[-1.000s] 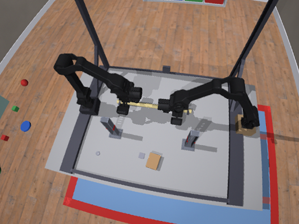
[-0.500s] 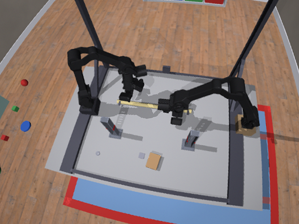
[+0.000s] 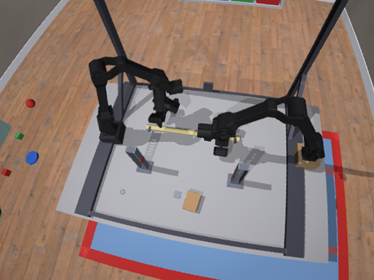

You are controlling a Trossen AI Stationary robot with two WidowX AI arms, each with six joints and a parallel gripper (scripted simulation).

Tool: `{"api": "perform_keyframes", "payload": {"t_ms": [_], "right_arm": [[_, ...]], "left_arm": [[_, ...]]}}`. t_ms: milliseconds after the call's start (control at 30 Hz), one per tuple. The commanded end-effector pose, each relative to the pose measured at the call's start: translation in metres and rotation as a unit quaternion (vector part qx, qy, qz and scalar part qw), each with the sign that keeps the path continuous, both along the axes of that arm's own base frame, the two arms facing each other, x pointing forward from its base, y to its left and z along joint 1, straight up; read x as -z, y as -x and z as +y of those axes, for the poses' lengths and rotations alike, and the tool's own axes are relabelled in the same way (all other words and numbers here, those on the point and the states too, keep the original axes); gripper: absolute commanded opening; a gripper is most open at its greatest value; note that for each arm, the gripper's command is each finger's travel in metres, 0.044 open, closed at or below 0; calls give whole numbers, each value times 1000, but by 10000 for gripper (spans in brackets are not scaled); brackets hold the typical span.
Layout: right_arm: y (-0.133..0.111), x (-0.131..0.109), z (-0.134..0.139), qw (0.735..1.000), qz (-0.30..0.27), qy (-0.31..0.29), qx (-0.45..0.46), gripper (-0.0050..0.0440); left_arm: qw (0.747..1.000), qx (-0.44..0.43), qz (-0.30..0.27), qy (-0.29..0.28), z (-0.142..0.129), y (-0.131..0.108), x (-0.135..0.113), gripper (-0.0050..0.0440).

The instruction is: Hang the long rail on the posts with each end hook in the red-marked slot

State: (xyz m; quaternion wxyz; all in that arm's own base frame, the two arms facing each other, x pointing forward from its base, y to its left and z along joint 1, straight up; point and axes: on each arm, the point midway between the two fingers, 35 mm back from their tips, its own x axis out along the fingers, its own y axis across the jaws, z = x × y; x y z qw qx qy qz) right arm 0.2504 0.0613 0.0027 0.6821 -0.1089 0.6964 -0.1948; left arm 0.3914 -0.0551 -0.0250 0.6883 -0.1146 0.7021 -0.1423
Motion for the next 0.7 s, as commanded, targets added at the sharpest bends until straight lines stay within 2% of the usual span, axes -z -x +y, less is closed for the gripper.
{"api": "perform_keyframes", "payload": {"t_ms": [0,667], "right_arm": [[2,5,-4,1000,3,2,0,225],[4,28,-15,1000,3,3,0,225]], "left_arm": [[1000,2,-14,2,-1,-5,-7,-50],[1000,2,-14,2,-1,-5,-7,-50]]}}
